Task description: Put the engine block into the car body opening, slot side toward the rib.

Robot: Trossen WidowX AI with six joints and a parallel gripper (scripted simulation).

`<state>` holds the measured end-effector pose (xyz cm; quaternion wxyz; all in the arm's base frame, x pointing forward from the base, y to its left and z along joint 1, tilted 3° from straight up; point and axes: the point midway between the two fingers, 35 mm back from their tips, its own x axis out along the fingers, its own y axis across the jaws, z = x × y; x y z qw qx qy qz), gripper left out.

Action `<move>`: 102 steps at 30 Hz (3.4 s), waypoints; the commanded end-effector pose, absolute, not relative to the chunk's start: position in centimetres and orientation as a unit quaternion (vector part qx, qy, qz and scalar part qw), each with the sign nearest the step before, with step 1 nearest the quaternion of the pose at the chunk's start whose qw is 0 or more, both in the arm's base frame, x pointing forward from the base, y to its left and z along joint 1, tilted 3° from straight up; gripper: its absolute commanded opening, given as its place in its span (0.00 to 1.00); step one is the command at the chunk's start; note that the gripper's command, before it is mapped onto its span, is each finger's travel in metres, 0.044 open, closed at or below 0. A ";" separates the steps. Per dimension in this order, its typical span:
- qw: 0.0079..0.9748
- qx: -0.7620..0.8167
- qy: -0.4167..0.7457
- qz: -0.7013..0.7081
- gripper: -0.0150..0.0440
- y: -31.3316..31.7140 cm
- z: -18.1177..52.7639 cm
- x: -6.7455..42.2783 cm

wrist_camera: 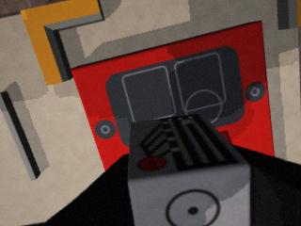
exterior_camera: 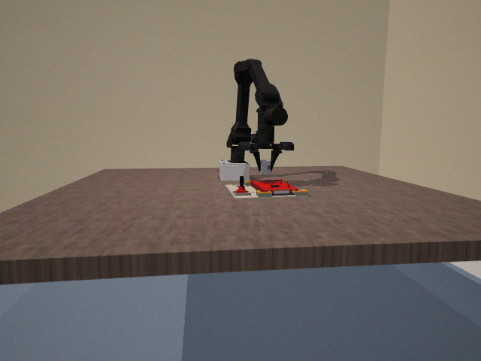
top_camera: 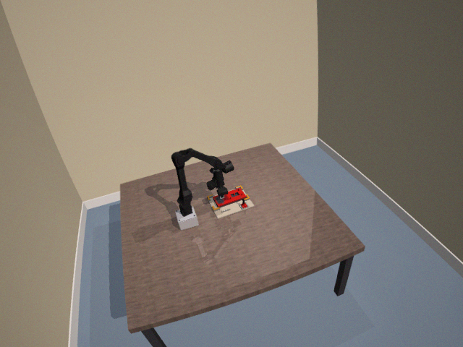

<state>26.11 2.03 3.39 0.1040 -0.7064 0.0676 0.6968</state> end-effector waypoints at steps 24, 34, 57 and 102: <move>0.104 -0.709 0.065 0.695 0.25 1.1 11.9 26.1; 0.105 -0.709 0.066 0.695 0.25 0.8 14.2 25.5; 0.312 -0.645 0.270 0.643 0.25 0.9 12.1 25.7; 0.645 -0.311 0.612 0.335 0.25 1.0 10.5 25.7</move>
